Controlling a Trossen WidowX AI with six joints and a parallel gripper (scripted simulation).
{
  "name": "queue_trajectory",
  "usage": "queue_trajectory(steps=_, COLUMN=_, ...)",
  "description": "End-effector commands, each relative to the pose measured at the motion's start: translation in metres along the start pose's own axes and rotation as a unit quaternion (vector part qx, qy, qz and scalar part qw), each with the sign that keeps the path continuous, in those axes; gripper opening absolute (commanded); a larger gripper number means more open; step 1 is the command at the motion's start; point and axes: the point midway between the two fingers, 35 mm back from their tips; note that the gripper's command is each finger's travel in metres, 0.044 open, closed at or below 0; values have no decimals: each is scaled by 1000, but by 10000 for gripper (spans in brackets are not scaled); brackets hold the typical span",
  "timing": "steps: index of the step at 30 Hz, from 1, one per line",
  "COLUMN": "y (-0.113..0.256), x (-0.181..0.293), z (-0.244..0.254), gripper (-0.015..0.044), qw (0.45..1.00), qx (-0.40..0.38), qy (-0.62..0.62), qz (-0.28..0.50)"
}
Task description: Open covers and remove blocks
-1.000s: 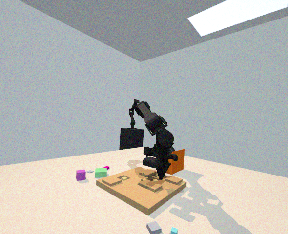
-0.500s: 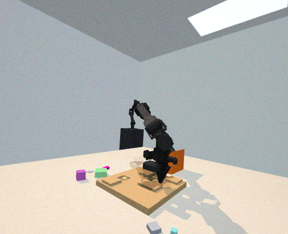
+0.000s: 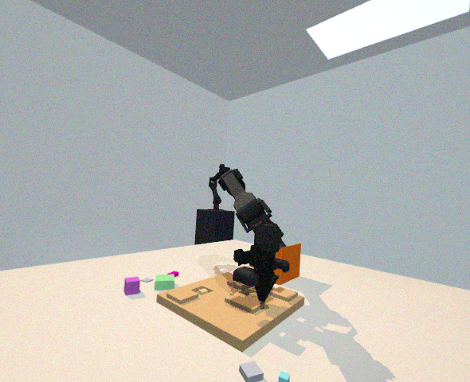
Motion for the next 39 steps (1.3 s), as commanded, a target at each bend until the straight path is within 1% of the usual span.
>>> queue_trajectory(steps=1, y=-2, x=0, z=4, gripper=0, qw=1000, qx=1, qy=3, qz=-2)
queue_trajectory(steps=39, y=-2, x=-7, z=46, gripper=0, qw=1000, qx=0, qy=2, qz=-2)
Point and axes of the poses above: the point midway between the two fingers, 35 mm back from their tips, its own y axis back along the fingers, its own z axis across the jaws, x = y × z, and after that the axes turned 14 degrees about y, right-handed
